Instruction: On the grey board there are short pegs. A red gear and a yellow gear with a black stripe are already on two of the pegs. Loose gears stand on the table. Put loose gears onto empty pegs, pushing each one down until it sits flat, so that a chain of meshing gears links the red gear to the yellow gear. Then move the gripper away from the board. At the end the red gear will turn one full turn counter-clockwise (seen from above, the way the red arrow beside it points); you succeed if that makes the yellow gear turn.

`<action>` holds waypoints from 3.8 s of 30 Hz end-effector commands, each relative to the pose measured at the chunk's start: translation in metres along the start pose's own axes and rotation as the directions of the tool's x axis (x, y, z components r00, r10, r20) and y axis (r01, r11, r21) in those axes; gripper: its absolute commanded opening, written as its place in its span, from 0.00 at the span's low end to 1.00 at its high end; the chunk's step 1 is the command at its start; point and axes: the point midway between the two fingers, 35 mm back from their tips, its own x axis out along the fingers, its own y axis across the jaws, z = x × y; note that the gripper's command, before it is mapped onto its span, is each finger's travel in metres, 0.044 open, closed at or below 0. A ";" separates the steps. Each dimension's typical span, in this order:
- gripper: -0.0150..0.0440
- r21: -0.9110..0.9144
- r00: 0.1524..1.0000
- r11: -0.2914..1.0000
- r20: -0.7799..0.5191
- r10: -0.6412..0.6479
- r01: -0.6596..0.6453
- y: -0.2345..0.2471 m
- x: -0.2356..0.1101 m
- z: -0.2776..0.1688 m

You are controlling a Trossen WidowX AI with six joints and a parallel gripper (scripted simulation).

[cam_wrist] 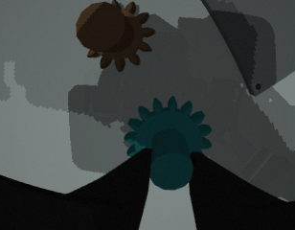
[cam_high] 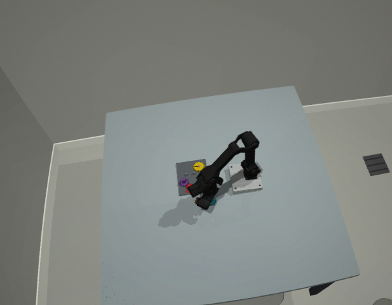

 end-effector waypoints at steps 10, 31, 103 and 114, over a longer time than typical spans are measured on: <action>0.25 0.003 1.000 1.000 -0.001 0.001 -0.001 0.004 -0.015 0.002; 0.25 0.003 1.000 1.000 -0.001 0.002 -0.002 0.009 -0.060 0.008; 0.25 0.003 1.000 1.000 0.003 -0.006 0.006 -0.013 -0.115 0.084; 0.25 0.003 1.000 1.000 0.006 -0.005 0.005 -0.024 -0.103 0.114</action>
